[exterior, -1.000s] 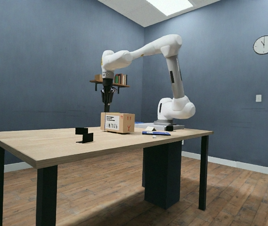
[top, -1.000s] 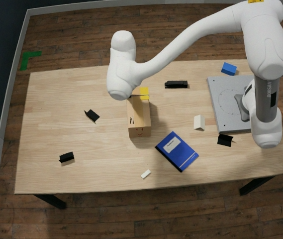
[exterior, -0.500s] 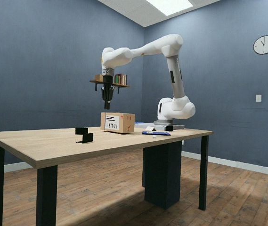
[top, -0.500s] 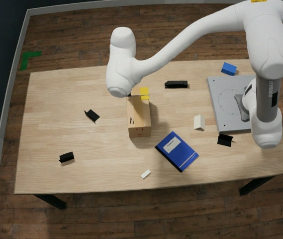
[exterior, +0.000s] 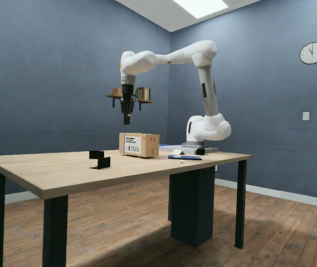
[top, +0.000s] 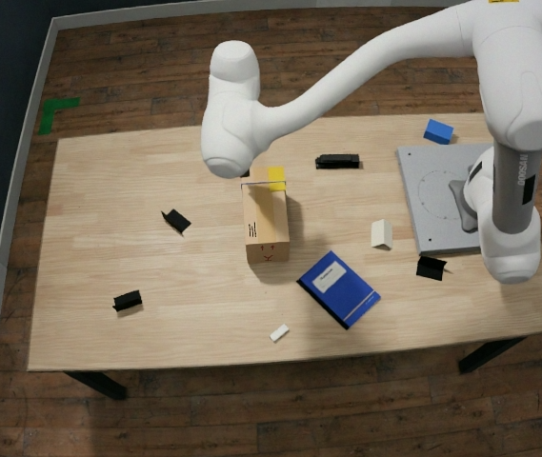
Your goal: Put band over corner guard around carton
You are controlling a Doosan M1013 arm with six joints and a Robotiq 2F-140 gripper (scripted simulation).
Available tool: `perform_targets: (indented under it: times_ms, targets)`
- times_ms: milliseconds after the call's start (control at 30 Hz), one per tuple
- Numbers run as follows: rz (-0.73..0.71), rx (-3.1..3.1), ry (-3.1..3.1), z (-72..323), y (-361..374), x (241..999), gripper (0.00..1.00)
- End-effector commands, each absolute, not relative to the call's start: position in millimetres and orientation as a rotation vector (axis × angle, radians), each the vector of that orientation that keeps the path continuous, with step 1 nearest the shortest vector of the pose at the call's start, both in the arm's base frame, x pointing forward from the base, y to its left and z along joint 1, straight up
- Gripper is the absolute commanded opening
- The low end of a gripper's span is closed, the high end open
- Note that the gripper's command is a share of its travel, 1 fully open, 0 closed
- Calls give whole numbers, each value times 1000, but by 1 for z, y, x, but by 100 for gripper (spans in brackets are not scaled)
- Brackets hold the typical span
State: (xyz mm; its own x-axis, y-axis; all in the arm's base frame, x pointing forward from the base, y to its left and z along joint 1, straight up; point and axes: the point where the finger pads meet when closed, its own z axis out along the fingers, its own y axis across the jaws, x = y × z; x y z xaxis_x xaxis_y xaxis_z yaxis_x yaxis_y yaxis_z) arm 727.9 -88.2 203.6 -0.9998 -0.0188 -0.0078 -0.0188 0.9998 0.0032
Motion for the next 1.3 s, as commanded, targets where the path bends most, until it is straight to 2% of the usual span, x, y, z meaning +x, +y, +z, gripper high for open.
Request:
perform_targets:
  times_ms: [0, 500, 1267]
  targets:
    - [5, -29, 3132, 210, -88, 728, 18]
    - [5, -29, 3132, 227, -88, 728, 18]
    - [5, -29, 3132, 228, -88, 728, 18]
